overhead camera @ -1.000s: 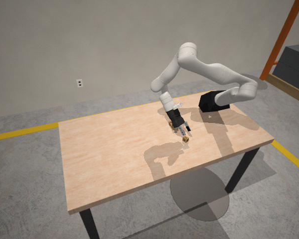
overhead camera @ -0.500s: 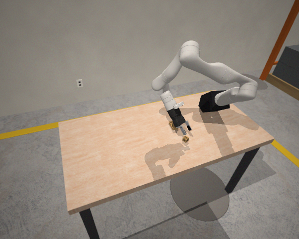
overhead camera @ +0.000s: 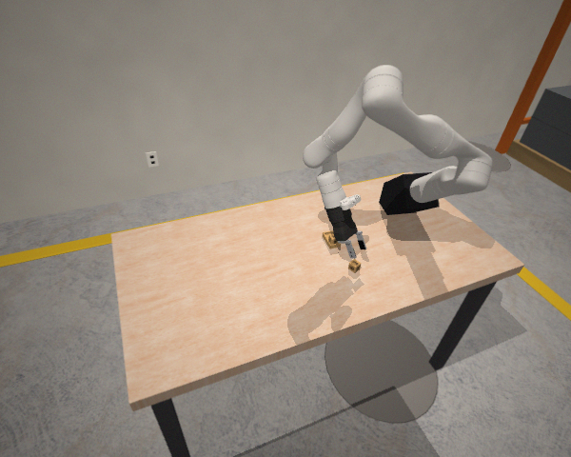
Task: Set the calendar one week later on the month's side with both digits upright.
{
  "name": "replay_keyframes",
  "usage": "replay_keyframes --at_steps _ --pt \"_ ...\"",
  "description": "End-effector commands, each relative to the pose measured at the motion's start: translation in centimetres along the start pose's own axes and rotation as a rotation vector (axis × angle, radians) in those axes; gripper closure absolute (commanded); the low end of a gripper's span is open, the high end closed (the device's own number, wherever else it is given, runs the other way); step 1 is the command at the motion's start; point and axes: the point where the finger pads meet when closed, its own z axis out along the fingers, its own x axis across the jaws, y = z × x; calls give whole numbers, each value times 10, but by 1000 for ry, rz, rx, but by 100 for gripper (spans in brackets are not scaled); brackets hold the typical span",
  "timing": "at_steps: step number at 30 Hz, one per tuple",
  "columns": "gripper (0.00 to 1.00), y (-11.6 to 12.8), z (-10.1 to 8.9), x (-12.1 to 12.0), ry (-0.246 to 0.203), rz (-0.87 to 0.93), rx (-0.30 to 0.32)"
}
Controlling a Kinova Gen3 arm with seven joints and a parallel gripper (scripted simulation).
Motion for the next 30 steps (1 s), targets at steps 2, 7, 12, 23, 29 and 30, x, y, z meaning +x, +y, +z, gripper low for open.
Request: replay_keyframes --at_steps 2,7,12,23,29,30 --pt "0 0 -6 1 5 -10 -35" --pt "0 2 -5 0 6 -8 -37" --pt "0 0 -5 2 6 -11 -68" --pt "0 -2 -4 4 9 -12 -213" --pt "0 -2 -5 1 8 -10 -288" --pt "0 -2 -5 1 7 -10 -294"
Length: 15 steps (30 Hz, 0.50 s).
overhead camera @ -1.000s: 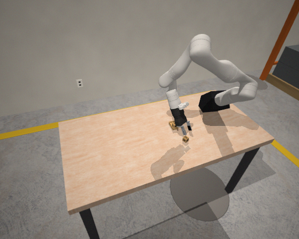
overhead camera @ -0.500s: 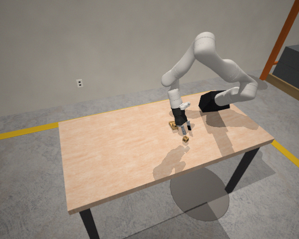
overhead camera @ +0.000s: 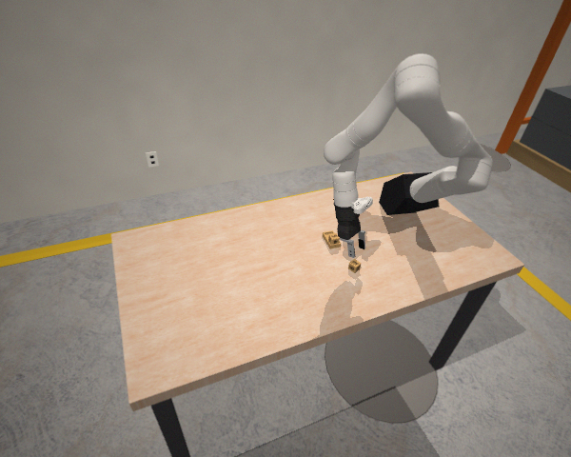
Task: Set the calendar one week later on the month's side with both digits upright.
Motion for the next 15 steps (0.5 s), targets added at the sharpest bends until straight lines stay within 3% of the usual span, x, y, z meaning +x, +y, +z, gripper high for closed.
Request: replay_keyframes --at_steps 1,10,15 --pt "0 -2 -3 1 0 -19 -33" --pt "0 -2 -1 1 1 -15 -38" --pt "0 -3 -1 4 4 -20 -86"
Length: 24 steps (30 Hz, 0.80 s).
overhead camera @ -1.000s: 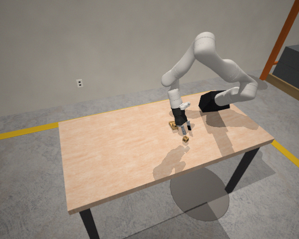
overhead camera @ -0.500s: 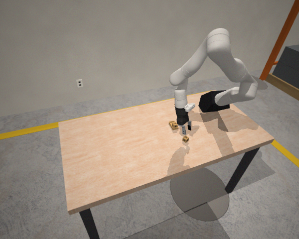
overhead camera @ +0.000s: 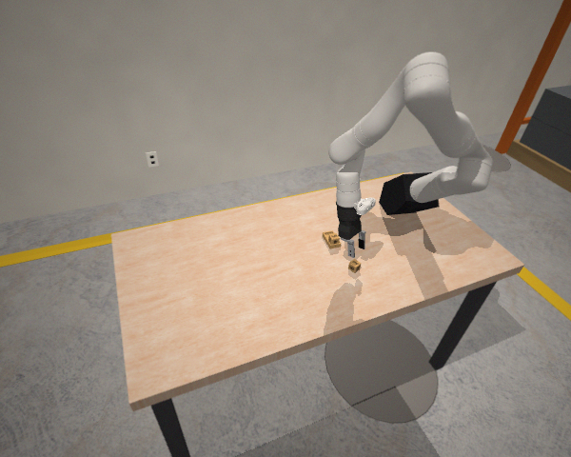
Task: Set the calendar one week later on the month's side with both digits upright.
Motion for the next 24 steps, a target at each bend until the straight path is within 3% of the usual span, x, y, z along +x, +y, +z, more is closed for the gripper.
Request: replay_keyframes --at_steps 1,6,8,15,24 --pt "0 -3 1 3 1 -17 -41" --pt "0 -4 1 4 3 -18 -125" --pt "0 -4 1 4 3 -18 -125" --pt "0 -4 0 0 0 -16 -221" --pt "0 -3 0 -1 0 -14 -237"
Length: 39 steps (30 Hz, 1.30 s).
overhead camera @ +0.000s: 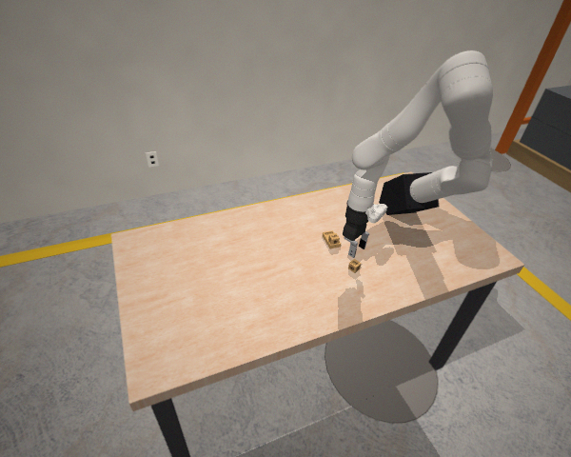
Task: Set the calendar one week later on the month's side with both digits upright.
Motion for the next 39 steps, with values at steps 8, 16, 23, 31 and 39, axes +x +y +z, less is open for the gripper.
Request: replay_keyframes --at_steps 8,16,23,31,39 --pt "0 0 1 1 0 -13 -7" --pt "0 -1 0 0 -1 -9 -7" --pt "0 -4 -9 -3 0 29 -9" --pt "13 -3 -9 -3 0 34 -7" --pt "13 -3 -9 -3 0 34 -7"
